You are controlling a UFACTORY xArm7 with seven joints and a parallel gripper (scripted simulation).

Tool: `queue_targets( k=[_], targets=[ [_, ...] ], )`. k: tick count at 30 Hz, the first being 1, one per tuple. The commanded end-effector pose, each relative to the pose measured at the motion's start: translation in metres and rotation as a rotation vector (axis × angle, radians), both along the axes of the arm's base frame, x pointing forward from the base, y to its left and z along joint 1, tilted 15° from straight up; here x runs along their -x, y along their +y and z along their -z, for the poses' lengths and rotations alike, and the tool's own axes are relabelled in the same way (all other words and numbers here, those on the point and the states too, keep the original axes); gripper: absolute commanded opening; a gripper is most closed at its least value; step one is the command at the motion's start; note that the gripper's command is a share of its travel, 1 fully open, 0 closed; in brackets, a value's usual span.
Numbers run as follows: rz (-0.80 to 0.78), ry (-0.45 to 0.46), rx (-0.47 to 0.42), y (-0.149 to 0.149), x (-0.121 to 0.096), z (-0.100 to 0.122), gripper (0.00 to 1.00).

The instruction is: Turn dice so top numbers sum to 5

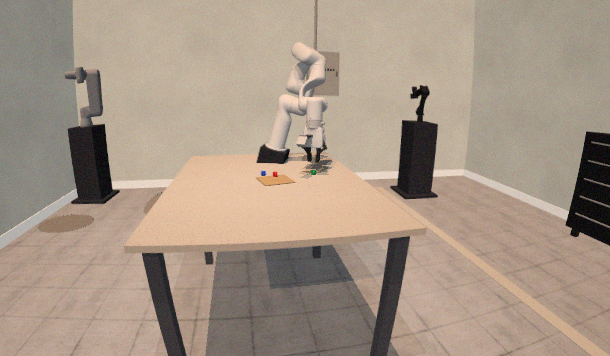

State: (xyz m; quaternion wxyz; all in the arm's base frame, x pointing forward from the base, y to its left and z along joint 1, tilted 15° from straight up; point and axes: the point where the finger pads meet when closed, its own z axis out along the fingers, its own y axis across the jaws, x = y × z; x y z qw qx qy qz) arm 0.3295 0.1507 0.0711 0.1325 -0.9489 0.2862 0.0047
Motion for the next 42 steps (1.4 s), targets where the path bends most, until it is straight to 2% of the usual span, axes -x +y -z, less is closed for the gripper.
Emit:
queue_targets(
  k=[1, 21, 42],
  targets=[
    [0.001, -0.003, 0.0, 0.002, -0.002, 0.006, 0.36],
    [0.001, -0.003, 0.0, 0.009, -0.004, 0.03, 0.36],
    [0.001, -0.003, 0.0, 0.01, -0.005, 0.034, 0.36]
  ],
)
